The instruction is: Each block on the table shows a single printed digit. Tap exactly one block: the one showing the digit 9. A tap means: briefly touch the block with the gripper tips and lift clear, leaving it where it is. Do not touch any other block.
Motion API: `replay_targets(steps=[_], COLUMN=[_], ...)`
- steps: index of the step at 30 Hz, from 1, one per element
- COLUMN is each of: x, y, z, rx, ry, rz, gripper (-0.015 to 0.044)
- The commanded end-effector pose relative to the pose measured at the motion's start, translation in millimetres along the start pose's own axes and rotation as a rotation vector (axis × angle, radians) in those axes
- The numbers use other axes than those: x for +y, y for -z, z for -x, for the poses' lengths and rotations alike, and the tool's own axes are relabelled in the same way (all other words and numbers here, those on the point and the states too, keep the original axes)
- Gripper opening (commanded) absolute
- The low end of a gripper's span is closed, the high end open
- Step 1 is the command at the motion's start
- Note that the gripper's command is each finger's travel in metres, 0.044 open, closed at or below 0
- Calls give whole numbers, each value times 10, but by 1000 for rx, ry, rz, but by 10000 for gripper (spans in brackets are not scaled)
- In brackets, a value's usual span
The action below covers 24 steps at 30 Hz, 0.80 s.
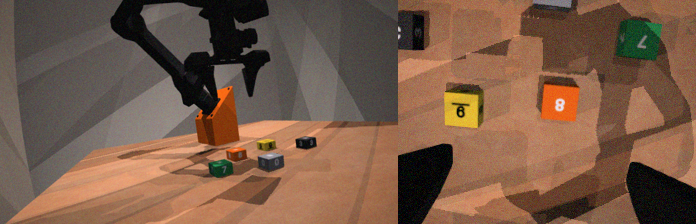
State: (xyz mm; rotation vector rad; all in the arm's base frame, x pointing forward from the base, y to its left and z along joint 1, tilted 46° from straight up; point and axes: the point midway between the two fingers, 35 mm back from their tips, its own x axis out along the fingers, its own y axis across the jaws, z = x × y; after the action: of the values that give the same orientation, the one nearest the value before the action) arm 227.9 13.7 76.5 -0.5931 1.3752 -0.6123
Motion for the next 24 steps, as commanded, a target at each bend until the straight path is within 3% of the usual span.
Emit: replay_targets(steps=[1,5,24], x=[414,747,747], y=[10,60,60], z=[3,-8,-8], rx=[3,3,3], ry=[-5,-2,-2], rz=[10,8,8], gripper=[400,400,400])
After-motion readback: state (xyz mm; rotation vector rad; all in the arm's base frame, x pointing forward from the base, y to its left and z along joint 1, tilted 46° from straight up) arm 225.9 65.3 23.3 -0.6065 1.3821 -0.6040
